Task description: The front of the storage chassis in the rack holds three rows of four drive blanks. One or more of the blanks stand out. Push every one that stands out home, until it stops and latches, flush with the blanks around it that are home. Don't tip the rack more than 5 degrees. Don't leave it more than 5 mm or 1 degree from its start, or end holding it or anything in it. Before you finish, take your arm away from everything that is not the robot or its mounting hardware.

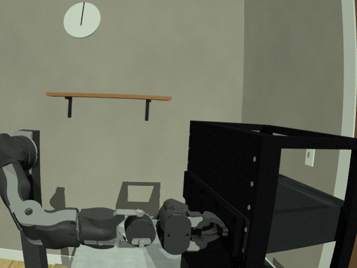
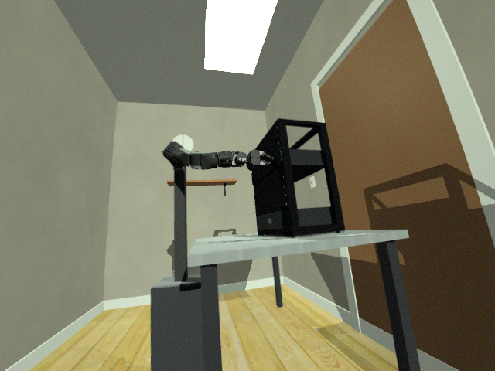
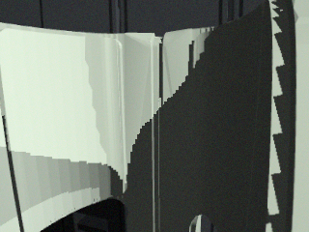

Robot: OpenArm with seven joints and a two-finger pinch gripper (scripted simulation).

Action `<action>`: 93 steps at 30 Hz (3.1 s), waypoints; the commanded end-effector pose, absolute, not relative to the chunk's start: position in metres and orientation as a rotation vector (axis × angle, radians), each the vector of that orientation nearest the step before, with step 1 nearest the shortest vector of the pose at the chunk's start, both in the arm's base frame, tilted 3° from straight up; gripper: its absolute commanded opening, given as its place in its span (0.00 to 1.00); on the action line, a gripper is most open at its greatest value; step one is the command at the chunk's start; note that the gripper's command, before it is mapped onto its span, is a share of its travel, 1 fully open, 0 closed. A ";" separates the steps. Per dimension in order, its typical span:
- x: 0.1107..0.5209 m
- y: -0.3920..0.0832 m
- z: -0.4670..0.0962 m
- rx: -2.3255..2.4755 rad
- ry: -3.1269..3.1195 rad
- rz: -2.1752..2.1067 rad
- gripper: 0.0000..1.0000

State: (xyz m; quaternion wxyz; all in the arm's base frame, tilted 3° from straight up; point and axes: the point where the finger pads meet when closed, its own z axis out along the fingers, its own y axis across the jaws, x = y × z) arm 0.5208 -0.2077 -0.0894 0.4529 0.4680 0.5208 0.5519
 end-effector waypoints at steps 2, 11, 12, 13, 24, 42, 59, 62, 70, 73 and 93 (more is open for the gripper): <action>0.521 -0.207 -0.088 1.149 1.287 1.366 0.00; 0.524 -0.206 -0.089 1.150 1.287 1.366 0.00; 0.524 -0.206 -0.089 1.150 1.287 1.366 0.00; 0.524 -0.206 -0.089 1.149 1.287 1.366 0.00; 0.526 -0.206 -0.087 1.150 1.287 1.365 0.00; 0.526 -0.206 -0.087 1.149 1.287 1.366 0.00; 0.487 -0.211 -0.085 1.145 1.286 1.370 0.00; 0.476 -0.212 -0.085 1.144 1.286 1.370 0.00; 0.440 -0.218 -0.085 1.144 1.285 1.370 0.00; 0.430 -0.219 -0.085 1.144 1.285 1.370 0.00; 0.417 -0.226 -0.062 1.145 1.284 1.368 0.00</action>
